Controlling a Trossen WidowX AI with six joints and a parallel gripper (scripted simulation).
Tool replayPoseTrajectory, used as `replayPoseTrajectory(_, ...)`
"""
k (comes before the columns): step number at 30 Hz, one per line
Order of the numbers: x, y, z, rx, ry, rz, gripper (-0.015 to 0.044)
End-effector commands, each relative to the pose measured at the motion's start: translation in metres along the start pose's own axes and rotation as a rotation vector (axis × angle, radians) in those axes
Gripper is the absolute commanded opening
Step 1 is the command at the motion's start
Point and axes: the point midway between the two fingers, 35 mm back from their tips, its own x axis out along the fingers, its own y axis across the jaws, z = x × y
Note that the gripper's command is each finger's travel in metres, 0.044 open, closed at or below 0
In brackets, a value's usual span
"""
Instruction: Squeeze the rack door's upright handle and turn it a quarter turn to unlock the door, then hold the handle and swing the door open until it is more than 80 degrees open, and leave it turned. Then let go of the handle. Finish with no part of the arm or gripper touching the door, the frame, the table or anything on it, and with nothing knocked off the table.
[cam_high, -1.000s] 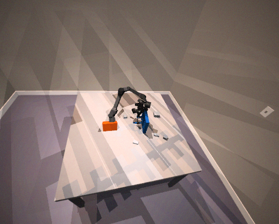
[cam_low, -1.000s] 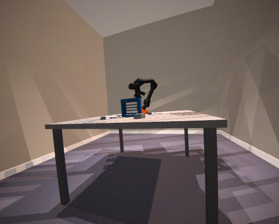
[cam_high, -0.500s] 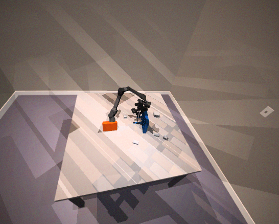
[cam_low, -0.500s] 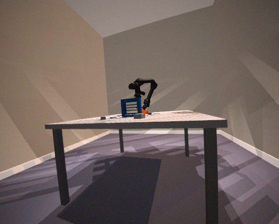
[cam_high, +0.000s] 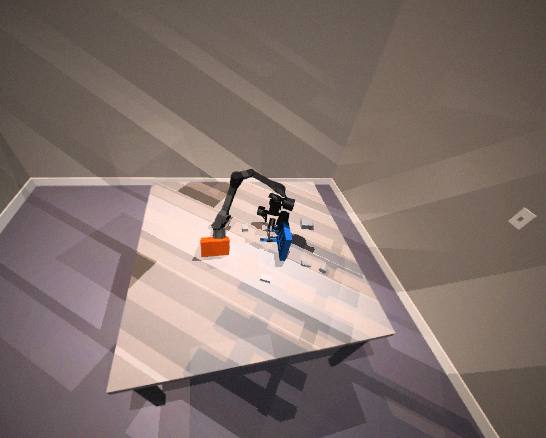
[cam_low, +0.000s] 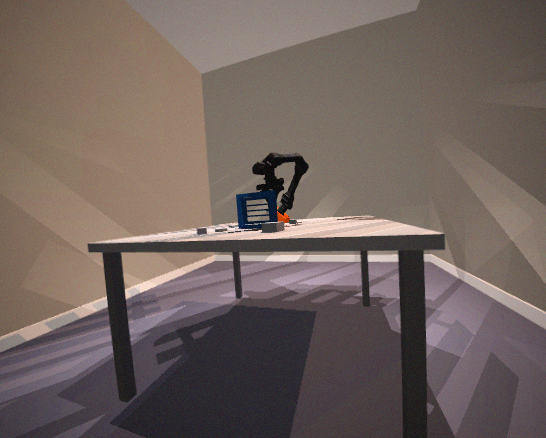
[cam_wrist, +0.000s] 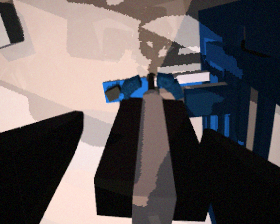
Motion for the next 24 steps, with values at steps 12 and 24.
replayPoseTrajectory(12, 0.0014, -0.0040, -0.0021, 0.702, 0.000, -0.011, 0.0292)
replayPoseTrajectory(24, 0.0013, -0.0040, -0.0021, 1.296, -0.003, -0.011, 0.0292)
